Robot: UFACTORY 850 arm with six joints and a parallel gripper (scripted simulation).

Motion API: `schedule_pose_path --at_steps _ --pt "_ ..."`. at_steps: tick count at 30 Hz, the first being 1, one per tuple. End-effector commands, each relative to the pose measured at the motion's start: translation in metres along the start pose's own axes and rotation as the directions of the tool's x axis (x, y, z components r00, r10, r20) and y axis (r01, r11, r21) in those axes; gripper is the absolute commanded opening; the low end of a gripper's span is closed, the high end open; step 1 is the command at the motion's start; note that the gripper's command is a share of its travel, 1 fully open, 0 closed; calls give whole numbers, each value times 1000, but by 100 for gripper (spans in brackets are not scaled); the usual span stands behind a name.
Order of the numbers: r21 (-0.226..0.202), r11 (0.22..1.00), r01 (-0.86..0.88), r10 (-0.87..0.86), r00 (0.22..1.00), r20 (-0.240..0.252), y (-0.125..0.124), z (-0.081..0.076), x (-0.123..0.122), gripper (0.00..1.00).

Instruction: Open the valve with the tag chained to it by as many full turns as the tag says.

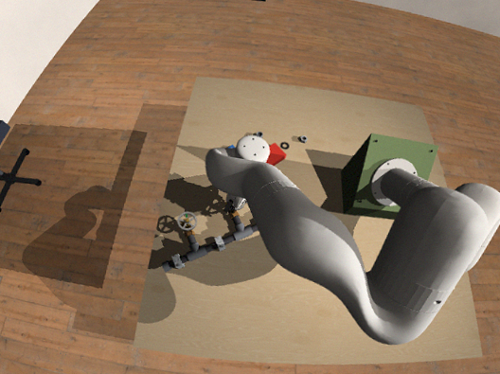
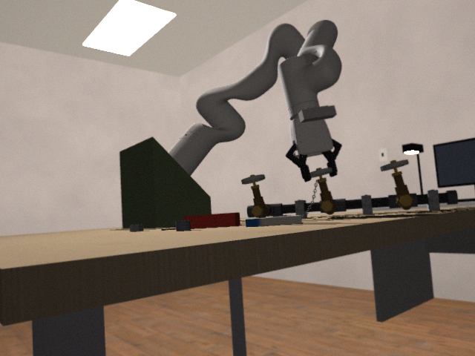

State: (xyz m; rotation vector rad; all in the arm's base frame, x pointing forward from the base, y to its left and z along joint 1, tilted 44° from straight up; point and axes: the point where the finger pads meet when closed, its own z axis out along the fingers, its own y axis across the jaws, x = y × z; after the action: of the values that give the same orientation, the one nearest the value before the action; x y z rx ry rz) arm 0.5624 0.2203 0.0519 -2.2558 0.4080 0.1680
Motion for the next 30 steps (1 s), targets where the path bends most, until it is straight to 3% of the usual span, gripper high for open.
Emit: schedule_pose_path --at_steps 1,8,10,11,15,25,27,28,30 --pt "13 961 276 -275 961 -21 -1 -1 1 0" --pt "0 778 628 -628 778 -16 -1 -1 1 0" --pt "0 778 628 -628 778 -16 -1 -1 1 0" --pt "-1 664 747 -747 664 -26 -1 -1 1 0" --pt "-6 522 853 -853 522 -16 -1 -1 1 0" --pt "-16 -15 1000 -1000 -15 -14 -1 -1 1 0" --pt "-16 -15 1000 -1000 -15 -14 -1 -1 1 0" --pt "-20 -96 995 -995 -96 -18 -1 -1 1 0" --pt "-22 -166 986 -986 -166 -17 -1 -1 1 0"
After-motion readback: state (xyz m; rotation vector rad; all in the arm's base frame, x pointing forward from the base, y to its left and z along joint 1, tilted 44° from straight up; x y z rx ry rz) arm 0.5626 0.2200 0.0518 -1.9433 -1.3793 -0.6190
